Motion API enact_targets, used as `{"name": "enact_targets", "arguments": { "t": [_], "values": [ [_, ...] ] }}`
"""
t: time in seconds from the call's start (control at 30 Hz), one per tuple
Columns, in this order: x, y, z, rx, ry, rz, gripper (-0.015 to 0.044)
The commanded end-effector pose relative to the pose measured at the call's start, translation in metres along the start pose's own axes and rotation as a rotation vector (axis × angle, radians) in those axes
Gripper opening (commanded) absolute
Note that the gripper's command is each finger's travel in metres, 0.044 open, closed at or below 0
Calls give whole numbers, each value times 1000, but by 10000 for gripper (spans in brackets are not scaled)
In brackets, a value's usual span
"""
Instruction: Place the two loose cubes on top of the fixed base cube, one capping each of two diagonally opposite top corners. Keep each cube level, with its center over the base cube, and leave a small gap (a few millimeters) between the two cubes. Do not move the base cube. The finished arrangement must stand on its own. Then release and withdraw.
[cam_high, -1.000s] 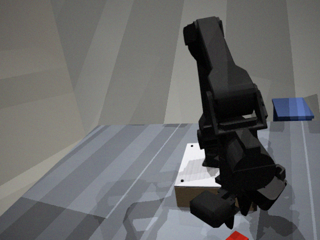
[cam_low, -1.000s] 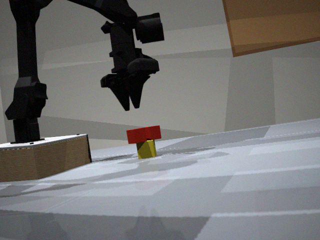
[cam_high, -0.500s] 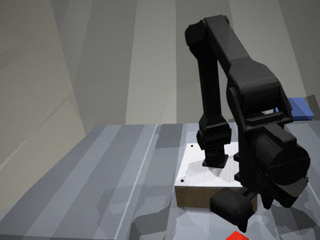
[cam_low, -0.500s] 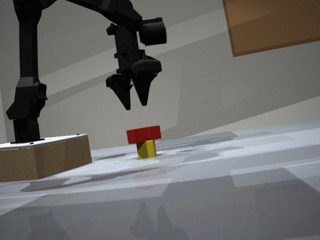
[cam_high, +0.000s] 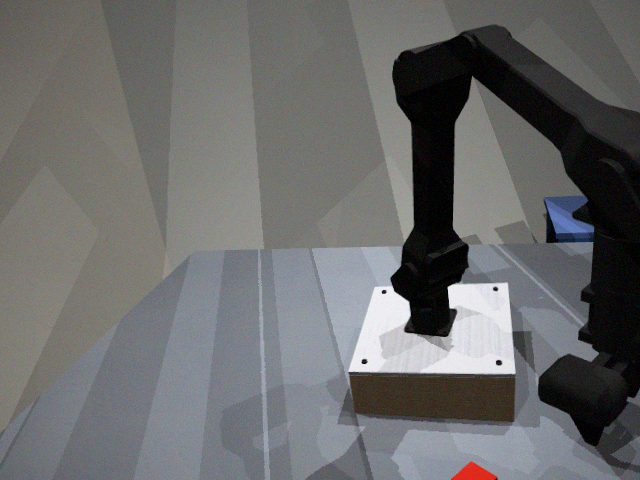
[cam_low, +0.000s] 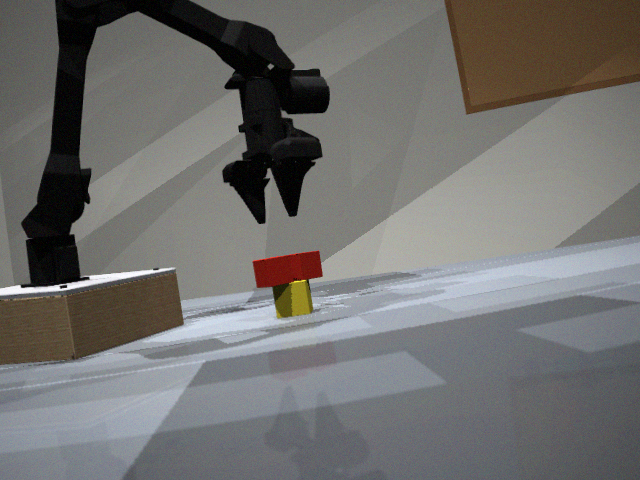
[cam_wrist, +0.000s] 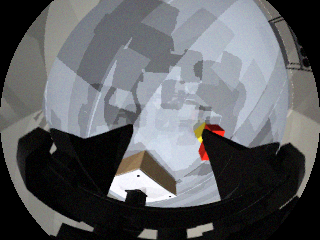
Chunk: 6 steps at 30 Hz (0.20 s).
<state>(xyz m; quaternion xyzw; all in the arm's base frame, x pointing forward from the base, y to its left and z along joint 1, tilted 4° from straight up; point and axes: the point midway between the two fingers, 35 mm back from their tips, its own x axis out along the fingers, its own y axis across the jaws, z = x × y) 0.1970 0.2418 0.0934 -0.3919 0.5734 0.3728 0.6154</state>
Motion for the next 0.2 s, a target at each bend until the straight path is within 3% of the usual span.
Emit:
{"name": "enact_targets", "arguments": {
  "t": [0.0, 0.17],
  "values": [
    [0, 2, 2, 5, 1, -4, 400],
    [0, 2, 2, 5, 1, -4, 400]
  ]
}}
